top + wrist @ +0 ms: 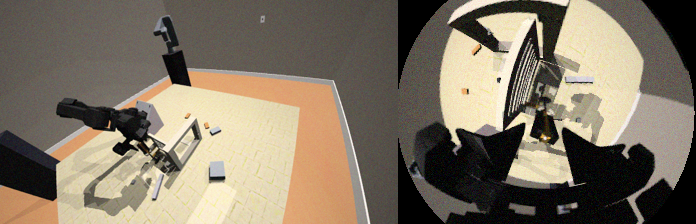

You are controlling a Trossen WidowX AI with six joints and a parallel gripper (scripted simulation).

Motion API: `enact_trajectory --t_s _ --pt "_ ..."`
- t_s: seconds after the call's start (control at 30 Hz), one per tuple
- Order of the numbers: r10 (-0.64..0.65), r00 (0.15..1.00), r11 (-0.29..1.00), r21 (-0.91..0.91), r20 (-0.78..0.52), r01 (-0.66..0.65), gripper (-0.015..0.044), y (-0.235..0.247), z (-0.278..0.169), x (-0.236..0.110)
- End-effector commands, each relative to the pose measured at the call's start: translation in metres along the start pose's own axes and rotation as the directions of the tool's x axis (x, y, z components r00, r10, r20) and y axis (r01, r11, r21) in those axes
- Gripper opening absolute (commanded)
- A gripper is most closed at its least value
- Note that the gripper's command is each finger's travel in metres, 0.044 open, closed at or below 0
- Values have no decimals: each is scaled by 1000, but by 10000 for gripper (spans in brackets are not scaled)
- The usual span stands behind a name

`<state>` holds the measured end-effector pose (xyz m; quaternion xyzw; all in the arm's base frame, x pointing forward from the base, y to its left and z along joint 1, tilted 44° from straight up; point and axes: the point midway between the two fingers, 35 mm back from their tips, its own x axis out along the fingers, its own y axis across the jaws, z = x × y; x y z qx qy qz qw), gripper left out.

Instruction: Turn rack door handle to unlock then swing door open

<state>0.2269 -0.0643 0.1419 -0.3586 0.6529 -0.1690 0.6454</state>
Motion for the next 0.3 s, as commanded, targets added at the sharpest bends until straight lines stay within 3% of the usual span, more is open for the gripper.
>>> enact_trajectory --t_s 0.0,0.27 --pt "6 1000 1000 4 2 -6 284 1 1 -7" --pt "7 1000 1000 4 2 -7 284 1 1 -19"
